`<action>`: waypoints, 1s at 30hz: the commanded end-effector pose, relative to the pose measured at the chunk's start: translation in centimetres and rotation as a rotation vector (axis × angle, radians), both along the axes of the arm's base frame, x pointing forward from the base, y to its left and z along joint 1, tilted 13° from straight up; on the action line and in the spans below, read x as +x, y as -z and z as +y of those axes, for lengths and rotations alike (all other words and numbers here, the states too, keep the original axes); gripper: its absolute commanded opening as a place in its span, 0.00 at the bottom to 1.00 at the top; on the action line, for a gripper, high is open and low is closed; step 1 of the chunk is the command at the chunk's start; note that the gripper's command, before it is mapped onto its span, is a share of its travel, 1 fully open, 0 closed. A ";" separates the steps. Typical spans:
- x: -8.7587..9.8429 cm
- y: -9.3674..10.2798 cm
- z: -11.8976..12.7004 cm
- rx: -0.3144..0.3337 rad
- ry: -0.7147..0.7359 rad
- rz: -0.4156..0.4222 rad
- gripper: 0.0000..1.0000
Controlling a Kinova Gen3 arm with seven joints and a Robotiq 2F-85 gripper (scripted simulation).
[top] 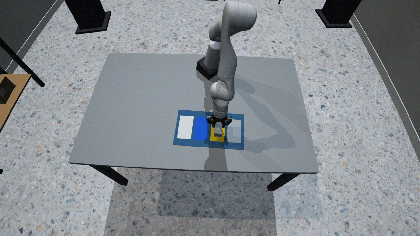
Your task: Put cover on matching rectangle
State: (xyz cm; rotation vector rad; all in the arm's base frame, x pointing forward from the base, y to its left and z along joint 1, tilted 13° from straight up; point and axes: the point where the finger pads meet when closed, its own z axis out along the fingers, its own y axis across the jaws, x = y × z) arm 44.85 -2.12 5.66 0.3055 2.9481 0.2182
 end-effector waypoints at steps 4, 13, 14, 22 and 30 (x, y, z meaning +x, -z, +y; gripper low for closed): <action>0.2 0.6 0.1 0.000 0.000 -0.002 0.00; 0.4 1.7 0.2 0.000 0.000 -0.002 0.00; 0.4 1.8 0.2 0.000 0.000 -0.002 0.00; 0.4 1.9 0.2 0.000 0.000 -0.002 0.00; 0.4 1.9 0.2 0.000 0.000 -0.002 0.00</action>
